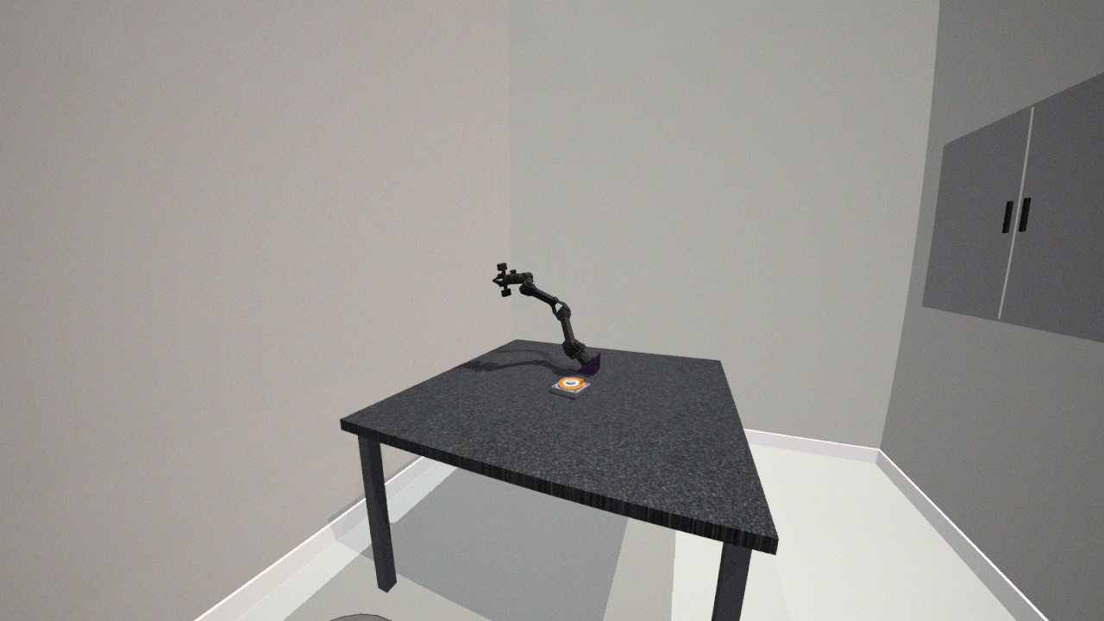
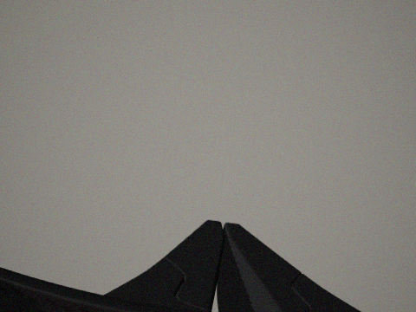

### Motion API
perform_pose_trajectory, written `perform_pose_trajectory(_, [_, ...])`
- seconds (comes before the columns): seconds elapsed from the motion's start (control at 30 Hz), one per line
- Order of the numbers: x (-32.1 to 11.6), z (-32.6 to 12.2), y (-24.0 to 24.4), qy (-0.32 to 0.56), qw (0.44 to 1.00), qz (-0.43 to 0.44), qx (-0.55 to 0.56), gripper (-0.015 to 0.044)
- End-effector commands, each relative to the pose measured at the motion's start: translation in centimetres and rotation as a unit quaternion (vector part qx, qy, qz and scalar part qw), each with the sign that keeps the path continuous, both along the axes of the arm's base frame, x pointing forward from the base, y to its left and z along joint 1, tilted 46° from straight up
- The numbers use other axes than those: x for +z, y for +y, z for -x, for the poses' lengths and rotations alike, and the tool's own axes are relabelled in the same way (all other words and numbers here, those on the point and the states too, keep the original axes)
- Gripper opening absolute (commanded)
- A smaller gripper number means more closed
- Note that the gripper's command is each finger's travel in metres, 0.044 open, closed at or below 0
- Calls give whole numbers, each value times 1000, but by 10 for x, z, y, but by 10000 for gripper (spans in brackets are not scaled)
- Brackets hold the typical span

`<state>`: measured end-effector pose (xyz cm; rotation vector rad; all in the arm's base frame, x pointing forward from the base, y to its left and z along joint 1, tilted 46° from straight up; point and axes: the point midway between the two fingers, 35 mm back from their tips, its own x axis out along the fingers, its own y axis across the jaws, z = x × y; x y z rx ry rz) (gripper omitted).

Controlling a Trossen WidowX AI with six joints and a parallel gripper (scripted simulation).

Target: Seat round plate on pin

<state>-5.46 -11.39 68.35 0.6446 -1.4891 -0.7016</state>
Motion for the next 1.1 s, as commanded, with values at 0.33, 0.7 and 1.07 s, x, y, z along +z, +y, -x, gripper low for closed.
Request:
perform_pose_trajectory(0.33, [-15, -214, 38, 233, 963, 74, 111, 0])
perform_pose_trajectory(0.7, [-80, -341, 75, 402, 895, 109, 161, 0])
perform_pose_trajectory(1.07, [-197, -451, 139, 579, 769, 108, 247, 0])
